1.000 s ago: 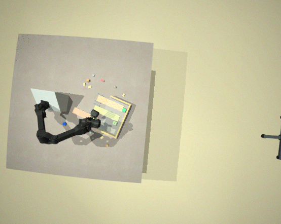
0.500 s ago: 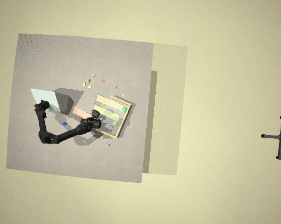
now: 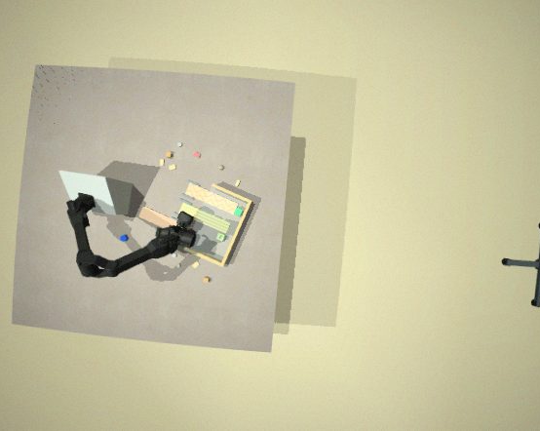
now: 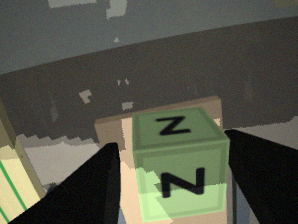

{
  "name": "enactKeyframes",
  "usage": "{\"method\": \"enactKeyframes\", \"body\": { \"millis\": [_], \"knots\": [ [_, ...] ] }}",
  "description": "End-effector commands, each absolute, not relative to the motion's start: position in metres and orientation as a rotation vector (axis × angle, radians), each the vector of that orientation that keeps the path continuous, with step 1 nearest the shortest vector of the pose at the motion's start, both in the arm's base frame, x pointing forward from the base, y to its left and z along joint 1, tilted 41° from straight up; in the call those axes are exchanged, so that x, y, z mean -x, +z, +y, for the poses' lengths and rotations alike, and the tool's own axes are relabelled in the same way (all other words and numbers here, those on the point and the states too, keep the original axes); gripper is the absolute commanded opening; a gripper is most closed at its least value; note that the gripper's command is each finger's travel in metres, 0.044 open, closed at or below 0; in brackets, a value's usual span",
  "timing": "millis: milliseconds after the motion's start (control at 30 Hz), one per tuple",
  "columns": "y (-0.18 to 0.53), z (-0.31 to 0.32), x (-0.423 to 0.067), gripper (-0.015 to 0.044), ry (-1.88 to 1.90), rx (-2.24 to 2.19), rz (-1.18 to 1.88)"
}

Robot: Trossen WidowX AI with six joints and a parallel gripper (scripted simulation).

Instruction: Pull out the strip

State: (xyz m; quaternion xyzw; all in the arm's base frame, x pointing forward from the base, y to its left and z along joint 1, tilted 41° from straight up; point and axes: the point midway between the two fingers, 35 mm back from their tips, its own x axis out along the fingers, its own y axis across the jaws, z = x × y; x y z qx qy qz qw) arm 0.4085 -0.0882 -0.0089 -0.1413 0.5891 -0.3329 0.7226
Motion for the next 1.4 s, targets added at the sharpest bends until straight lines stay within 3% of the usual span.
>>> {"method": "enactKeyframes", "body": {
  "millis": [0, 233, 367, 1367],
  "knots": [
    [-0.009, -0.088, -0.409, 0.0145, -0.735, 0.312, 1.300],
    [-0.009, -0.088, -0.409, 0.0098, -0.735, 0.312, 1.300],
    [-0.008, -0.086, -0.406, 0.0000, -0.735, 0.312, 1.301],
    [0.006, -0.053, -0.307, 0.0000, -0.730, 0.322, 1.311]
  ]
}}
